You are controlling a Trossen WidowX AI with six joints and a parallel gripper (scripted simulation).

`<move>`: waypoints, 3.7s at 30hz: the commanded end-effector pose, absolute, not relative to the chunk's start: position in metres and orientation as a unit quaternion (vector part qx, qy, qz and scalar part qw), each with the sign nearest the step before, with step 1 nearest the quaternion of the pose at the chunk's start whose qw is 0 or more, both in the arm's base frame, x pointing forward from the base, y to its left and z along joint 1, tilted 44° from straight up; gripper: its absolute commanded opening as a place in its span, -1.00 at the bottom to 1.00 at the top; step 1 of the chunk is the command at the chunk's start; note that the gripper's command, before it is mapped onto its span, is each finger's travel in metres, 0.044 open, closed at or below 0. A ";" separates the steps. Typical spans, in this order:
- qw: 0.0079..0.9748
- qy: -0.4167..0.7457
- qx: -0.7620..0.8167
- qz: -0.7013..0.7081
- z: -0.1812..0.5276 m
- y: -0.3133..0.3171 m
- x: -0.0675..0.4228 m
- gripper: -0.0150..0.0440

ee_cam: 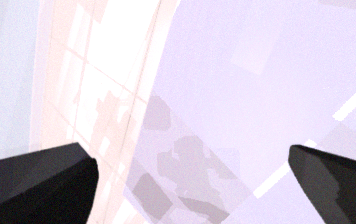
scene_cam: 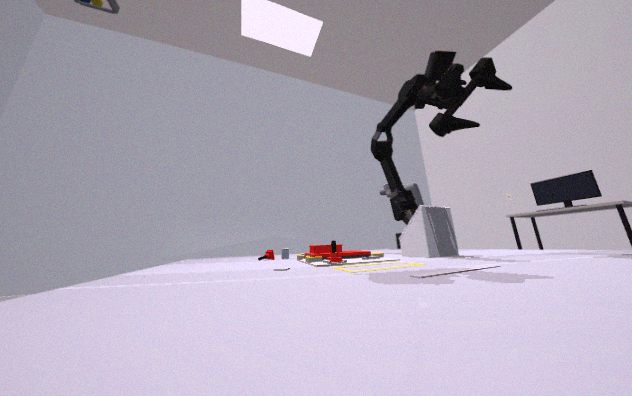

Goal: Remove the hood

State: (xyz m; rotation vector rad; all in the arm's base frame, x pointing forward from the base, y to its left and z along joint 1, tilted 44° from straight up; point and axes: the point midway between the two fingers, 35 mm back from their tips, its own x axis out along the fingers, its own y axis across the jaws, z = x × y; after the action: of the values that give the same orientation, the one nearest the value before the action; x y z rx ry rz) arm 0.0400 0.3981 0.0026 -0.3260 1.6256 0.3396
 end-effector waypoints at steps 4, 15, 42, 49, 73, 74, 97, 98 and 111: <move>0.677 0.709 -0.142 0.138 0.006 0.391 0.068 1.00; 0.728 0.667 -0.140 0.073 0.027 0.335 0.178 1.00; 0.746 0.610 -0.216 -0.158 0.087 0.087 0.325 1.00; 0.717 0.614 -0.244 -0.222 0.105 0.014 0.328 1.00; 0.692 0.620 -0.262 -0.261 0.108 -0.030 0.330 1.00; 0.692 0.620 -0.262 -0.261 0.108 -0.031 0.330 1.00; 0.692 0.620 -0.262 -0.261 0.098 -0.040 0.332 1.00; 0.692 0.620 -0.262 -0.261 0.097 -0.041 0.332 1.00; 0.692 0.620 -0.262 -0.262 0.092 -0.046 0.332 1.00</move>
State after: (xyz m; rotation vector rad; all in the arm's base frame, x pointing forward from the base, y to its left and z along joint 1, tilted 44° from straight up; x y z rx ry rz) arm 0.3341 -0.0423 0.0963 -0.5770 1.3739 -0.5800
